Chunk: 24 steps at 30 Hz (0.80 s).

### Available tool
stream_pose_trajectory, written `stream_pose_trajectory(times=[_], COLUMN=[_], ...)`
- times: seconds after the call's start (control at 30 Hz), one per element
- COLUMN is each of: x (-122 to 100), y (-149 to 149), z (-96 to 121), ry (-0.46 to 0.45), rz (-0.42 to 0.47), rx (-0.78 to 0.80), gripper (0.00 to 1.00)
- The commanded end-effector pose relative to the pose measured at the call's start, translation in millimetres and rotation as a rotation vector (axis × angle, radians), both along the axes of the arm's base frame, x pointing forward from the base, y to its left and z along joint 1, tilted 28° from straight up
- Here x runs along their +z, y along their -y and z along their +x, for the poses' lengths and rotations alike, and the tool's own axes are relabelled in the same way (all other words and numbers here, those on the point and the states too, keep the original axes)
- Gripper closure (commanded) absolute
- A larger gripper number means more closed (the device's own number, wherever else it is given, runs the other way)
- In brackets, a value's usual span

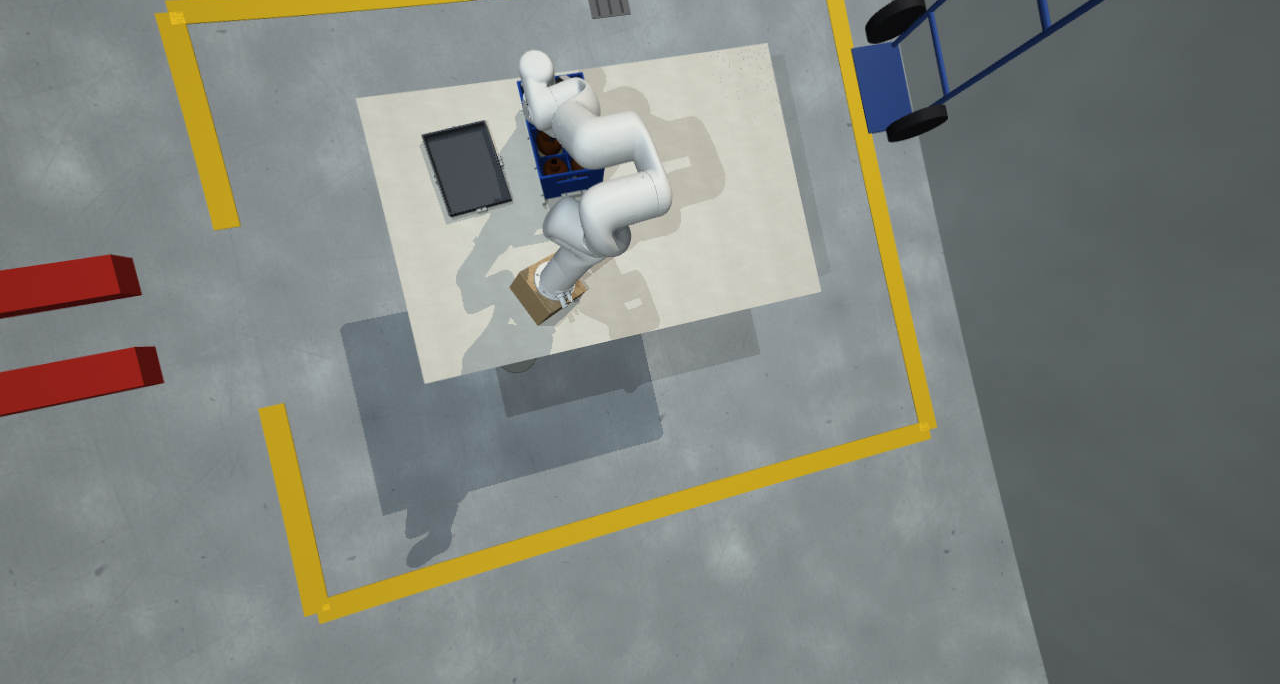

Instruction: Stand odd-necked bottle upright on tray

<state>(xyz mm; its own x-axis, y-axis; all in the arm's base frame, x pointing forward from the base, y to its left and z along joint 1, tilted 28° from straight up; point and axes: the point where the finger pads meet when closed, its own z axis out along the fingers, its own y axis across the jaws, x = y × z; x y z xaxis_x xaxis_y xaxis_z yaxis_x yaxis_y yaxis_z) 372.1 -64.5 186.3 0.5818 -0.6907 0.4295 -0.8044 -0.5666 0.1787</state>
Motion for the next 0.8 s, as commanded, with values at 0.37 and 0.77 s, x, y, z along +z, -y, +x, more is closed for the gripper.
stream_pose_trajectory(times=[0.37,0.77], x=[14.1,24.0], y=[-8.0,-13.8], z=[0.9,0.5], ry=[0.004,0.004], rz=[-0.001,-0.001], rx=[0.002,0.002], gripper=[1.0,1.0])
